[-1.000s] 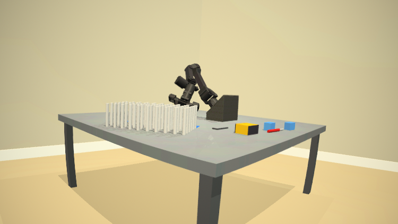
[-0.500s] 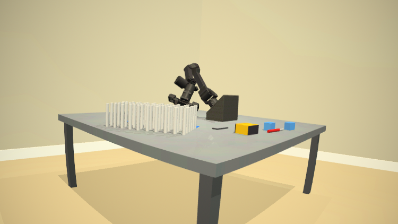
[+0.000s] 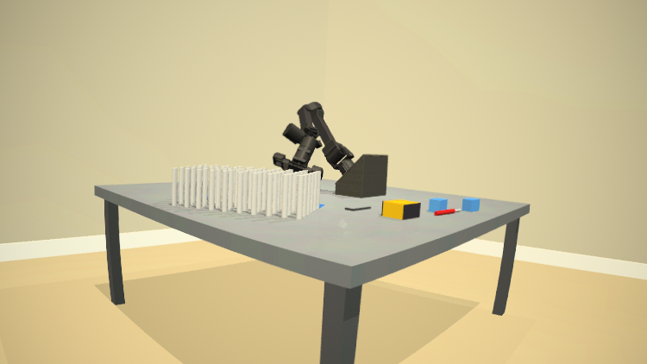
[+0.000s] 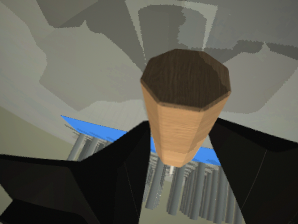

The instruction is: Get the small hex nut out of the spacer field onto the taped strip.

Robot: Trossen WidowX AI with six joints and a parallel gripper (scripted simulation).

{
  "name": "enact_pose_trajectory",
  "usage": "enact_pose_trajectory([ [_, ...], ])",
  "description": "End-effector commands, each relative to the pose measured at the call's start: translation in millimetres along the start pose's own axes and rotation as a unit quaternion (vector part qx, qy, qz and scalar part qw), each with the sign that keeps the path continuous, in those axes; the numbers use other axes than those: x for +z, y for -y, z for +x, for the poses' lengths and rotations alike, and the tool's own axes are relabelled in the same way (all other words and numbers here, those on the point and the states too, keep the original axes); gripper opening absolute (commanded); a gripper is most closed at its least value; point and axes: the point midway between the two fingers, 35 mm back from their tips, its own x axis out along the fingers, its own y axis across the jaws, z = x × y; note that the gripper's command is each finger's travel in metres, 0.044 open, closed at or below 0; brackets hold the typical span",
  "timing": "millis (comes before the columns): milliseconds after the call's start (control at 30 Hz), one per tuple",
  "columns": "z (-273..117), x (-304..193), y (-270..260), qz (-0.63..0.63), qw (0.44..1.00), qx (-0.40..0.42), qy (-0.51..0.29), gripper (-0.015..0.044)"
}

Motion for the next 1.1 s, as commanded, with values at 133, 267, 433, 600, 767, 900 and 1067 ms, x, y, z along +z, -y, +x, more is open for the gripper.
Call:
enact_pose_trajectory([
  [133,2,-5,-4,0.006,1.000,0.004,-0.003,0.0000],
  [267,2,-7,-4,0.006,1.000,0.004,-0.003,0.0000],
  [433,4,-8,-4,0.006,1.000,0.004,-0.003,0.0000],
  [600,5,-10,-4,0.007,1.000,0.004,-0.003,0.0000],
  [767,6,-12,-4,0.007,1.000,0.004,-0.003,0.0000],
  [900,7,-13,-4,0.007,1.000,0.004,-0.003,0.0000],
  [1067,8,-15,-4,0.007,1.000,0.004,-0.003,0.0000],
])
